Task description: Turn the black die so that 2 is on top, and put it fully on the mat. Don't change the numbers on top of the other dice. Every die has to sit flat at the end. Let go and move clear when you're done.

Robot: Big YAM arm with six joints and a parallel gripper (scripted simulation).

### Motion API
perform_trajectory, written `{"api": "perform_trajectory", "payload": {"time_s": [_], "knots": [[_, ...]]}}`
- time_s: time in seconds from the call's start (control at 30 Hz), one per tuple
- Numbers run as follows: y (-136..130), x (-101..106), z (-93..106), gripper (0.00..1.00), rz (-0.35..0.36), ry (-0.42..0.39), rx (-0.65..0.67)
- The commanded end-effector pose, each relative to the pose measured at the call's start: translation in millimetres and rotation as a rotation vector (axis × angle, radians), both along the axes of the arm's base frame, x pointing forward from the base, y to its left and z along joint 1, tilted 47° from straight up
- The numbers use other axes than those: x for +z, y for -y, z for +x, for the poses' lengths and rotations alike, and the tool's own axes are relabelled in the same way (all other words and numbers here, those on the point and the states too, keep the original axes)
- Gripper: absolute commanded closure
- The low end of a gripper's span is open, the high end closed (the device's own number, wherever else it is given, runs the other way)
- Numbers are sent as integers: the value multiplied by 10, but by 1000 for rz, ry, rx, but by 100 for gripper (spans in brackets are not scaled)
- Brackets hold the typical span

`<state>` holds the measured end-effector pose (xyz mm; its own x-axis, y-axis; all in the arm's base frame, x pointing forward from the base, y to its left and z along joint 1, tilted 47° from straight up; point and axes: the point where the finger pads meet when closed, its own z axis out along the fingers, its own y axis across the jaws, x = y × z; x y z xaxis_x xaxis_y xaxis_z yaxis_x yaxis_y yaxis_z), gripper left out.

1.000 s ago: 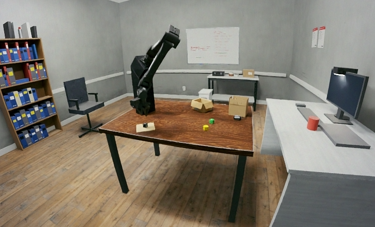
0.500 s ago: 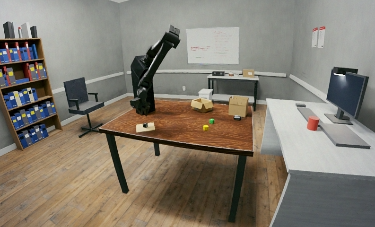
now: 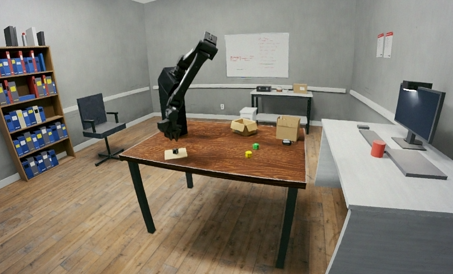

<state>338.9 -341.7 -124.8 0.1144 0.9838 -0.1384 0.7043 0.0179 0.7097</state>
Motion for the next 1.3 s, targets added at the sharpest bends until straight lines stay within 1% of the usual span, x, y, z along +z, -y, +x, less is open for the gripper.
{"api": "perform_trajectory", "payload": {"time_s": [0.0, 0.07, 0.1, 0.13, 0.2, 0.33, 0.4, 0.57, 0.63, 0.67, 0.7, 0.77, 0.87, 0.93, 1.03, 1.1, 1.2, 1.23, 1.27], "knots": [[-44, -42, 58, 55, 5, 4, 2], [-44, -42, 58, 55, 5, 4, 2], [-16, -23, -39, 55, 8, 3, -20], [-1, -69, 5, 55, 8, 1, -15], [-23, -74, 105, 55, 3, 6, 2], [-10, -117, 147, 55, 3, 6, 1], [15, -144, 135, 55, 4, 4, -7], [8, -197, 228, 55, 3, 6, 2], [8, -197, 228, 55, 3, 6, 2], [36, -147, 122, 55, 3, 6, -20], [53, -212, 173, 55, 5, 4, -16], [18, -240, 272, 55, 3, 6, 2], [26, -270, 300, 55, 3, 6, 2], [23, -308, 243, 55, 11, -1, -9], [54, -298, 329, 55, 1, 7, -2], [72, -243, 378, 55, -9, 16, 2], [59, -267, 358, 55, -4, 12, 0], [49, -349, 191, 55, 18, -5, -26], [57, -369, 204, 55, 18, -6, -25]]}}
